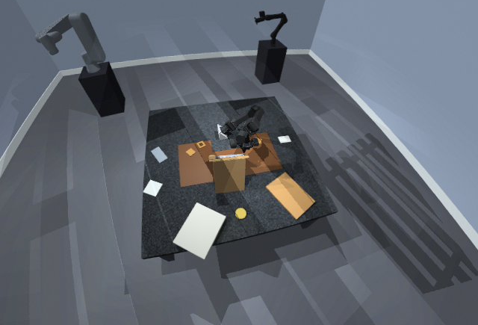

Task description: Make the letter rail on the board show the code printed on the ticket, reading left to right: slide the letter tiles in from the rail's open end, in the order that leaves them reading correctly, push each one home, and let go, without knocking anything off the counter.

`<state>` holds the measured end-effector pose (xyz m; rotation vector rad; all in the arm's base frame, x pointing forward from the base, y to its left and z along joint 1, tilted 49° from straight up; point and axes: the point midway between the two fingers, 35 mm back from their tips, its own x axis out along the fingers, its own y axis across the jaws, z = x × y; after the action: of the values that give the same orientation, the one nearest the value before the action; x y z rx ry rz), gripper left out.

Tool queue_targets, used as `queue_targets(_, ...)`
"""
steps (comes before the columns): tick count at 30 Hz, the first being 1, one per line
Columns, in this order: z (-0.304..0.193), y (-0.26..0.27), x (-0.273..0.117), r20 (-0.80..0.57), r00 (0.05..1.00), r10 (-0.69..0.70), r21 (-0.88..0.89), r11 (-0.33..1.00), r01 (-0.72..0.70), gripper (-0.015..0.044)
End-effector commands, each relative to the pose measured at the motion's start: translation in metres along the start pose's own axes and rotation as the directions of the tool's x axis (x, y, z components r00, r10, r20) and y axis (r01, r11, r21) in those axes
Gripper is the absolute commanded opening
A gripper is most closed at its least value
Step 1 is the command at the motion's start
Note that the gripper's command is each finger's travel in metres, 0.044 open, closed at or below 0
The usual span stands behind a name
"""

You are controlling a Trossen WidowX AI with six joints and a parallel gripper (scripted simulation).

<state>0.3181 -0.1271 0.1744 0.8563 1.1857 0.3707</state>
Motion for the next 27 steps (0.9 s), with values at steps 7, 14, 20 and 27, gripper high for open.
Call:
queue_targets(7,0.0039,0.0007,0.0040,0.000,1.000,0.001,0.004,1.000,-0.001,0.0000)
queue_targets(14,0.0063,0.0011,0.0065,0.000,1.000,0.001,0.004,1.000,-0.001,0.0000)
queue_targets(20,0.0083,0.0015,0.0087,0.001,1.000,0.001,0.004,1.000,-0.001,0.0000)
queue_targets(27,0.0079,0.0005,0.0084,0.001,1.000,0.001,0.004,1.000,-0.001,0.0000)
